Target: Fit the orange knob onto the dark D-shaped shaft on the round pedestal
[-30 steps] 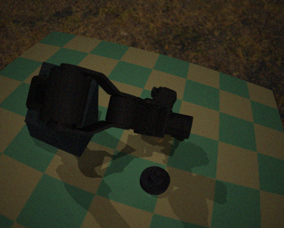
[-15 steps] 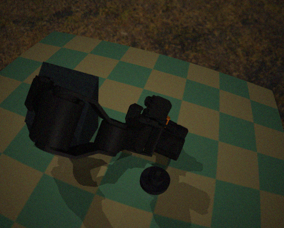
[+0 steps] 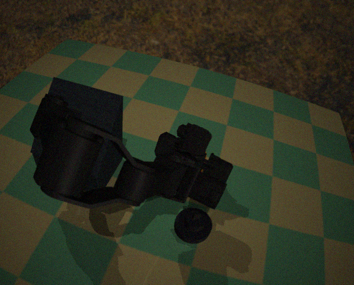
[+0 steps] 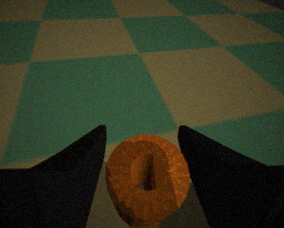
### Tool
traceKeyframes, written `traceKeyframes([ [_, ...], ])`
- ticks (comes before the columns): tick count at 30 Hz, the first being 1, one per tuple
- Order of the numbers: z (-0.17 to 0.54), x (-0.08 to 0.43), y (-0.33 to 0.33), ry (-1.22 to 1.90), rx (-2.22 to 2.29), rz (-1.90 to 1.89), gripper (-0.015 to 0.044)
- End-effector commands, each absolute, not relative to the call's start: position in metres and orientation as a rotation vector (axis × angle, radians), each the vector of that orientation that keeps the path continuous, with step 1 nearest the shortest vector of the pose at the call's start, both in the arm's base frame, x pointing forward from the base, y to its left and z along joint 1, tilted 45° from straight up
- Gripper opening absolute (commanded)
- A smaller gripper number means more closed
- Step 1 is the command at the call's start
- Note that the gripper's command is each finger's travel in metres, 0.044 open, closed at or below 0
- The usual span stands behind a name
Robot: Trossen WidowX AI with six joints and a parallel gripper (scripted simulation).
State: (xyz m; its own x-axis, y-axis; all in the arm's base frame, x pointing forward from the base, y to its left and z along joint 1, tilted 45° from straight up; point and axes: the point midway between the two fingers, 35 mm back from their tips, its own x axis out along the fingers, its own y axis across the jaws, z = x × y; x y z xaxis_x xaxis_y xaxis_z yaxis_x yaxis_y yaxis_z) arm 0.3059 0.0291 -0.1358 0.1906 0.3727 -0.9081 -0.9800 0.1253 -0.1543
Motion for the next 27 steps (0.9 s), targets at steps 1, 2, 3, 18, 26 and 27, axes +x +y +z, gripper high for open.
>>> traceKeyframes([
  [1, -0.1358, 0.3059, 0.0295, 0.835, -0.930, 1.177, 0.0260],
  [2, -0.1358, 0.3059, 0.0295, 0.835, -0.930, 1.177, 0.0260],
  [3, -0.1358, 0.3059, 0.0295, 0.835, -0.930, 1.177, 0.0260],
  [18, -0.1358, 0.3059, 0.0295, 0.835, -0.930, 1.177, 0.0260],
  [26, -0.1358, 0.3059, 0.0295, 0.835, -0.930, 1.177, 0.0440],
  [27, -0.1358, 0.3059, 0.0295, 0.835, -0.930, 1.177, 0.0440],
])
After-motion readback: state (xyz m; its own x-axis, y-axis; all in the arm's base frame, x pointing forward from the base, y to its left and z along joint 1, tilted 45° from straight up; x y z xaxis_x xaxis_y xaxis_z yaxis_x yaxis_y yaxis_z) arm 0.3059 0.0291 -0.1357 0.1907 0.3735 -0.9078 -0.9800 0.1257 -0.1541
